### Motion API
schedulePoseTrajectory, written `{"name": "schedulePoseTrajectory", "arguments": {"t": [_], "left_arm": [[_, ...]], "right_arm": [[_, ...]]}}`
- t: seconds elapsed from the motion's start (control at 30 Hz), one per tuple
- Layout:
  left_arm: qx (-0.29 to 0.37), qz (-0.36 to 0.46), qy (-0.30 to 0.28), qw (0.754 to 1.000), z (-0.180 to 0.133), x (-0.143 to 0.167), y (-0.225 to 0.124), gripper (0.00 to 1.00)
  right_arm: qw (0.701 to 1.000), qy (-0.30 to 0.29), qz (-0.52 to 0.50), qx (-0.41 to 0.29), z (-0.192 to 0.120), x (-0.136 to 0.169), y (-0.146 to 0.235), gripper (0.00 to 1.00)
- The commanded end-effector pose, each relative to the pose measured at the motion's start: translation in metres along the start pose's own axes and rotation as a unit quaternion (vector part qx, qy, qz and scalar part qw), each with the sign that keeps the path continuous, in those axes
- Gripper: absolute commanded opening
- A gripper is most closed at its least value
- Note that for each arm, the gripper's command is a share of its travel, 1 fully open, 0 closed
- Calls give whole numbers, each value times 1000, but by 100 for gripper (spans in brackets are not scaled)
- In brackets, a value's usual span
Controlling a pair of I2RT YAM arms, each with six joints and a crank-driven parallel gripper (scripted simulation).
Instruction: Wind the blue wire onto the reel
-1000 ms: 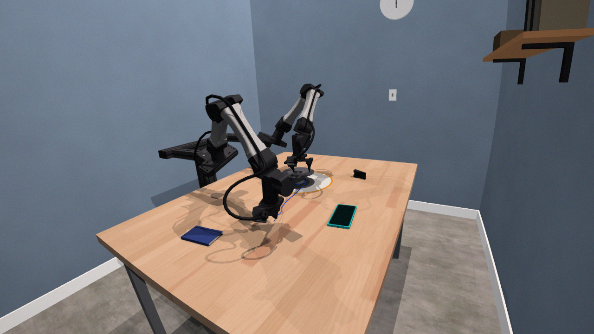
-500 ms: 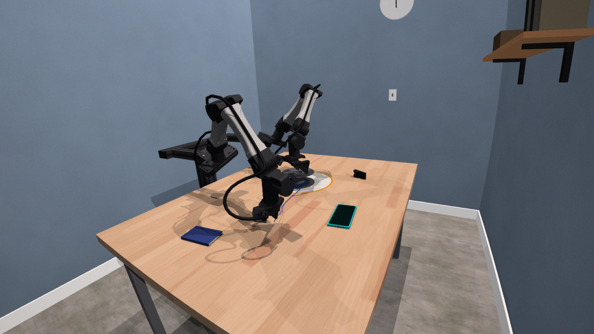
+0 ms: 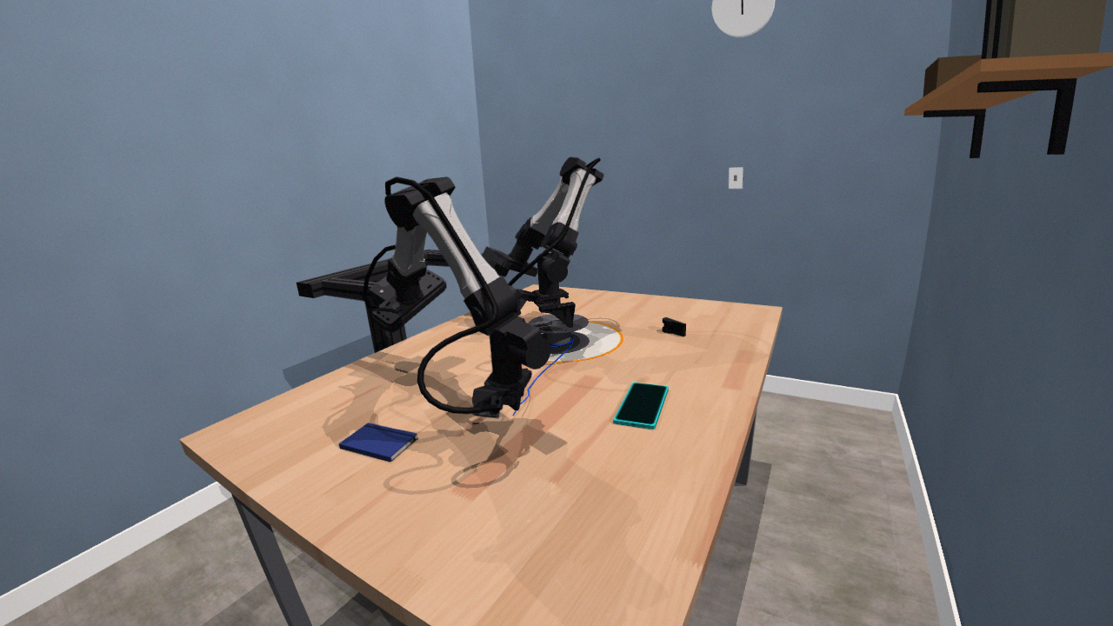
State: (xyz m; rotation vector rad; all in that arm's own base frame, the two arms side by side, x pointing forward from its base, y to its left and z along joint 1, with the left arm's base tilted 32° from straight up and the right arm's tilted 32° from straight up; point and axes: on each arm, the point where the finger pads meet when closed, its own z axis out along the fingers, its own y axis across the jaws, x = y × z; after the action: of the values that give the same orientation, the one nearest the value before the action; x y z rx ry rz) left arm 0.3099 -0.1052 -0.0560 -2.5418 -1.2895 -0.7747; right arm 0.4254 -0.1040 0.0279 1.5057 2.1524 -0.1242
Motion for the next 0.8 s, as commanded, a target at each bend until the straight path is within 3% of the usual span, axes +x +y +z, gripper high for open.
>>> {"name": "schedulePoseTrajectory", "arguments": {"t": [0.0, 0.2, 0.43, 0.77], "left_arm": [[-19, 7, -2, 1000, -14, -1, 13, 97], [-19, 7, -2, 1000, -3, 0, 16, 97], [-19, 7, -2, 1000, 33, 1, 15, 97], [-19, 7, -2, 1000, 31, 0, 12, 97]], "right_arm": [[1000, -14, 5, -20, -12, -11, 8, 0], [1000, -14, 5, -20, -13, -11, 8, 0], [1000, -14, 5, -20, -13, -11, 8, 0], [1000, -14, 5, -20, -14, -11, 9, 0]]}}
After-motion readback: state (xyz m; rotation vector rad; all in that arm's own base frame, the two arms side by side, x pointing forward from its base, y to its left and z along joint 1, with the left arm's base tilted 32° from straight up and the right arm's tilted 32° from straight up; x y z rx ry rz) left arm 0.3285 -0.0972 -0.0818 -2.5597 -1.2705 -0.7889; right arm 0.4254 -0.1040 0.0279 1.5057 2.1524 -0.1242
